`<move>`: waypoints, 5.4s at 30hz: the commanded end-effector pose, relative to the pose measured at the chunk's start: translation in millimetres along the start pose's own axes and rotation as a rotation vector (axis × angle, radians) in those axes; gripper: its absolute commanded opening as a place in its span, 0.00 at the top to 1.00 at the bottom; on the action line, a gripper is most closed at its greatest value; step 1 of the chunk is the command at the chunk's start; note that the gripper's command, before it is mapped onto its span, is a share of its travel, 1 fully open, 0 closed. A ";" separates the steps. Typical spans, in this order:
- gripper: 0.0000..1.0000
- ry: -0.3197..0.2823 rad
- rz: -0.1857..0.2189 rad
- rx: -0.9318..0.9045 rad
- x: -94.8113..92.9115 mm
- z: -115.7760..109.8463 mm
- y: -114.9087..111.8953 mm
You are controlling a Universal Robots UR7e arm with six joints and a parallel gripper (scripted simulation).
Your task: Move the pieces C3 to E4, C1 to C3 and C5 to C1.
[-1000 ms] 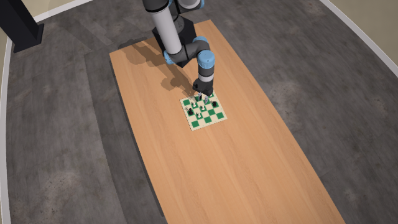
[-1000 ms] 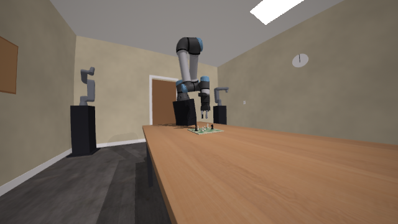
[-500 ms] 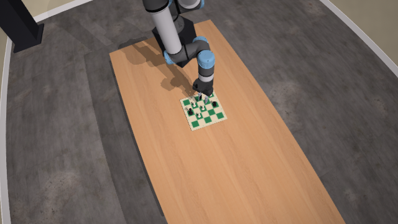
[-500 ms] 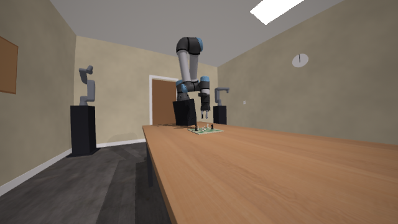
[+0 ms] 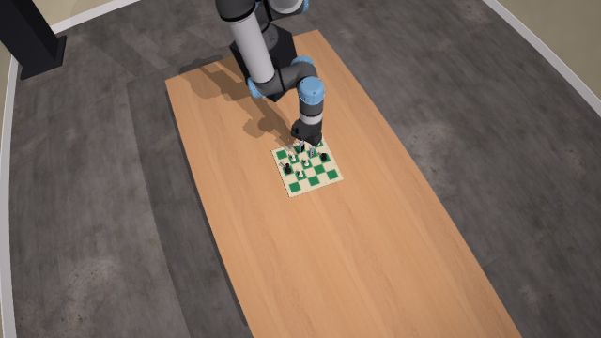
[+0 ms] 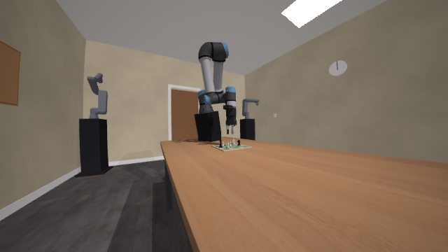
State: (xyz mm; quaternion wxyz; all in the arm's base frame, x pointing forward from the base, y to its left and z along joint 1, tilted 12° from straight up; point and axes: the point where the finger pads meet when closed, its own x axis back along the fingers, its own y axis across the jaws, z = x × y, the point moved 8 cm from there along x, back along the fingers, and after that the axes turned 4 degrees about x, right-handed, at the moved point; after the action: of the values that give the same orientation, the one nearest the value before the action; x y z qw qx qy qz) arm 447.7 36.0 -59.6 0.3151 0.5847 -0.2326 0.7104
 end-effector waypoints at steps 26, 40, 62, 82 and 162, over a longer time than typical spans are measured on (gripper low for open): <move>0.32 0.001 0.001 0.000 -37.9 0.5 0.1; 0.32 0.001 0.001 0.000 -46.1 0.6 0.2; 0.32 0.001 0.001 0.000 -46.6 0.6 0.2; 0.32 0.001 0.001 0.000 -46.6 0.6 0.2; 1.00 0.001 0.001 0.000 -79.8 0.6 0.2</move>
State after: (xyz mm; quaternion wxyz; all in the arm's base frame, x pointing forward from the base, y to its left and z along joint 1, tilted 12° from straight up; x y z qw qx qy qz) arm 457.1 21.4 -137.7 0.3151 0.5846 -0.2326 0.7105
